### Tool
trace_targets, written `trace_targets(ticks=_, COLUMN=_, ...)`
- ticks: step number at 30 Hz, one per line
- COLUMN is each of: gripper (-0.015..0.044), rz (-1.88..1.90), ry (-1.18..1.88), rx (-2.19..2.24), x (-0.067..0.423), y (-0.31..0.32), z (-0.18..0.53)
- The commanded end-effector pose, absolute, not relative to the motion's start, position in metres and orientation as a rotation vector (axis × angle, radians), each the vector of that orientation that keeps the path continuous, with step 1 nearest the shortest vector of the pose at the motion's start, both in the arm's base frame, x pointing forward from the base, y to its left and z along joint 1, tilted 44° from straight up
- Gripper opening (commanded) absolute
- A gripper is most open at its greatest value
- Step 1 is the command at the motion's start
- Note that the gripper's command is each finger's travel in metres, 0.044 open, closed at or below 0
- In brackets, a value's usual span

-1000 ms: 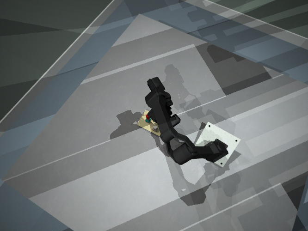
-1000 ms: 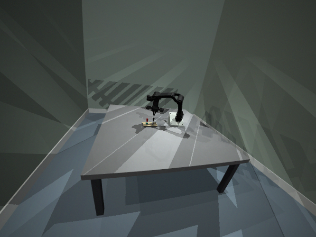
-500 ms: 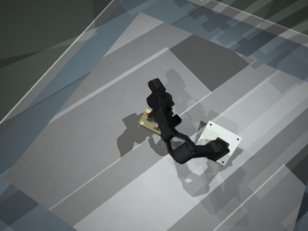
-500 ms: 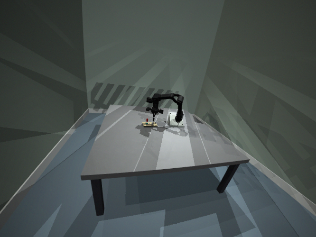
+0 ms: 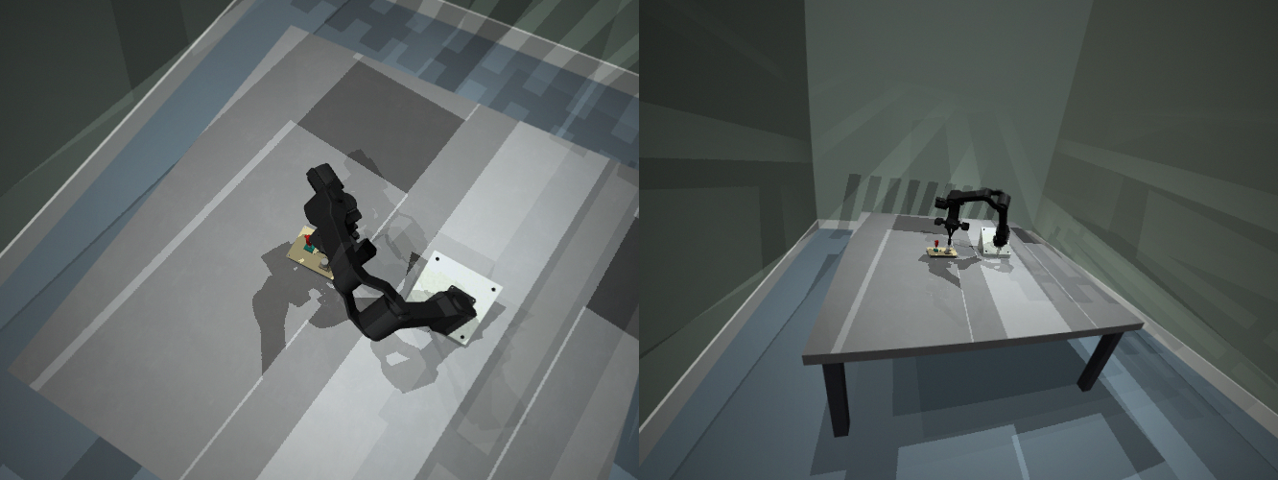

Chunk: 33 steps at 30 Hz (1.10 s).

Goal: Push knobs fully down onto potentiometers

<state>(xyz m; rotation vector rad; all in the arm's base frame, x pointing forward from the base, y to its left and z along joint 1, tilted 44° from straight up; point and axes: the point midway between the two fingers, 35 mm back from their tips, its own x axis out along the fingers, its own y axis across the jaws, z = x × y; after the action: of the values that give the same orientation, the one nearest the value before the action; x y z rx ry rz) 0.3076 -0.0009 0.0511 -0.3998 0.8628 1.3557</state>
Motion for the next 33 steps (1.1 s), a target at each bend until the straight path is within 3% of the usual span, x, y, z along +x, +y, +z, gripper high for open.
trace_targets(ticks=1, gripper=0.0000, rz=1.354, ry=0.859, rx=-0.393, x=0.3080, y=0.0006, z=0.0506)
trace_targets(ticks=33, gripper=0.0000, rz=1.354, ry=0.859, rx=-0.393, x=0.3078, y=0.0049, z=0.0461)
